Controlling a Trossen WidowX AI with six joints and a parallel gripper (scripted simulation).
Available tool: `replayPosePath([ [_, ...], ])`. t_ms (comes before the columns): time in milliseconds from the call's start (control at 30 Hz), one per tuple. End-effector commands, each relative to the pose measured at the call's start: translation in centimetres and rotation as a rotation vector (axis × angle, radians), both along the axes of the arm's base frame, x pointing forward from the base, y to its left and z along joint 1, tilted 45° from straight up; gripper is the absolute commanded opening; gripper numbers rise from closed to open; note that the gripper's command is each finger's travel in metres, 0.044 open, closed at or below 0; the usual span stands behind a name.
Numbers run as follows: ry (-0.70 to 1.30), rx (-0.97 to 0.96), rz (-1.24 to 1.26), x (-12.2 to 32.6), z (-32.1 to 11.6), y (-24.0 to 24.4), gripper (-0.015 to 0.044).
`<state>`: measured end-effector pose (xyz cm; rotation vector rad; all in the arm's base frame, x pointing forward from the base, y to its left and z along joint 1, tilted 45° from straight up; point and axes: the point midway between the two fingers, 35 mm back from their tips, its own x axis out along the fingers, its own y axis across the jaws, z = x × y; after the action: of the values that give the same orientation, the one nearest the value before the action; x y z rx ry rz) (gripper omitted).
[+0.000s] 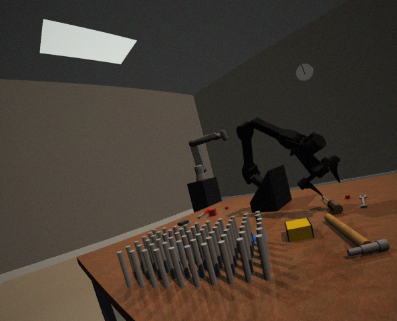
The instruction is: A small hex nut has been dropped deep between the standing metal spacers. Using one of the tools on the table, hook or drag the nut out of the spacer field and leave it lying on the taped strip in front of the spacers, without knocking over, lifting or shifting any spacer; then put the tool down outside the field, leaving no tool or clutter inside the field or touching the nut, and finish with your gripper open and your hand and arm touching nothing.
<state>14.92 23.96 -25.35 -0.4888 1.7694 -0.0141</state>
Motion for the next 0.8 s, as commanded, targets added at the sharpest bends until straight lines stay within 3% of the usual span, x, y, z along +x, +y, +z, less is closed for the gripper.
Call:
replayPosePath([
  [0,0.006,-0.008,-0.008,-0.2,-0.2,-0.2,0.0335],
  [100,0.006,-0.008,-0.008,-0.2,-0.2,-0.2,0.028],
  [767,0.005,-0.009,-0.008,-0.1,-1.3,-1.1,0.028],
])
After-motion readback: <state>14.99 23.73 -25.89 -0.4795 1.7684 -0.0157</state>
